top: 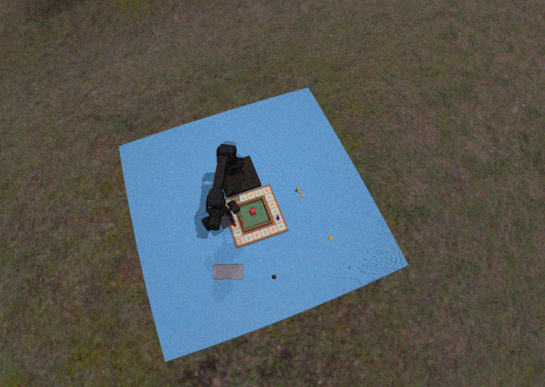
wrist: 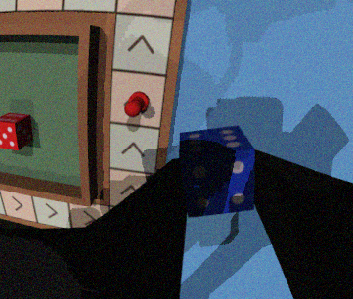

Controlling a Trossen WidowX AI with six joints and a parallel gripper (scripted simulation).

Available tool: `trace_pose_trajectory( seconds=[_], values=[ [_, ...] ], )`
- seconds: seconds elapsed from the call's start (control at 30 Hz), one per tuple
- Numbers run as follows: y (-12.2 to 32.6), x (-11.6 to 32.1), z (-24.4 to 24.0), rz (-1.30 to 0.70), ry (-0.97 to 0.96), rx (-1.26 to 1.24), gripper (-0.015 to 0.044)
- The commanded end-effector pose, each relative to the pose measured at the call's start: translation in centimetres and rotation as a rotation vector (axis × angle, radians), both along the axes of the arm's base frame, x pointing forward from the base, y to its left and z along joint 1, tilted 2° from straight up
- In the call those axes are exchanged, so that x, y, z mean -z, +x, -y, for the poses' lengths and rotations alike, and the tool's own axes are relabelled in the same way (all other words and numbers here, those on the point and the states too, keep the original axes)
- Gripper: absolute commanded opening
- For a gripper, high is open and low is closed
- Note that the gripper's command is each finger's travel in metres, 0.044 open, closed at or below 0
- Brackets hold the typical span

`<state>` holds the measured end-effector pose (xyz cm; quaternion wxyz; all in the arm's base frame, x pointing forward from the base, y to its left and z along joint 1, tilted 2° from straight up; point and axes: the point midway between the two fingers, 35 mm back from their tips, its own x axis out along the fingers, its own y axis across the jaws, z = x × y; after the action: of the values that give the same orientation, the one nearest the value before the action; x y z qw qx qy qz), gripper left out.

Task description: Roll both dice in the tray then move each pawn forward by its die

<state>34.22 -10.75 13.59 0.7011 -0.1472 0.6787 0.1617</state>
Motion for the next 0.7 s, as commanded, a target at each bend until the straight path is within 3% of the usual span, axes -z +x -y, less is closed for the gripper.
trace_pose_trajectory(
  seconds=[0.0,0.67],
  values=[
    [0.4,0.1,-2.6,0.008,-0.001,0.036,0.0000],
    [-0.5,1.7,-14.6,0.003,0.013,0.184,0.0000]
  ],
)
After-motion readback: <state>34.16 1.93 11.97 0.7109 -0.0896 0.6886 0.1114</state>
